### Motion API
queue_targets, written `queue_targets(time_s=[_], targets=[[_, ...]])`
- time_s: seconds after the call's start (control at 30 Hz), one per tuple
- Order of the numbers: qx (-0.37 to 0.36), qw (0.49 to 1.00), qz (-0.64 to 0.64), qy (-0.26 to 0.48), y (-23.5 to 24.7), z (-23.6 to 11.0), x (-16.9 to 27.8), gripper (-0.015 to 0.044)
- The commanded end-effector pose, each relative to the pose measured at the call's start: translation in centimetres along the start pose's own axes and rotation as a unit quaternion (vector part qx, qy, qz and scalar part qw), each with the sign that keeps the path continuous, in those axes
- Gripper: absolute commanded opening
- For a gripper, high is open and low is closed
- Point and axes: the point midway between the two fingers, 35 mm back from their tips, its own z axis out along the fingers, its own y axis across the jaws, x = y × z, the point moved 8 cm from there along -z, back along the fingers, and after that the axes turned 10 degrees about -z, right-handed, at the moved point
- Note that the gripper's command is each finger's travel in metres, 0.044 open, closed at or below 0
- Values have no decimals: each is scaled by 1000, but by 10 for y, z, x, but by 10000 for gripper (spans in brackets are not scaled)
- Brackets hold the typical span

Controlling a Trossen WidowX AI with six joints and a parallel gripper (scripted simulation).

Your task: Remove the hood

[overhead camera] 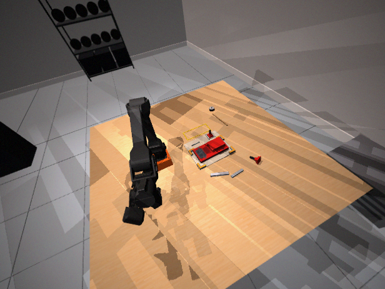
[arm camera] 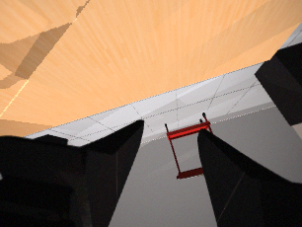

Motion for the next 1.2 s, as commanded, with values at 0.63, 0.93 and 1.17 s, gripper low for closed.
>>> queue_targets(time_s=[0.63,0.93,1.17], targets=[[86,977,-38,-194,-7,-104,-141,440],[88,947,-77,-299,34,-180,-217,440],[48,924,-106,-364,92,-238,-263,440]])
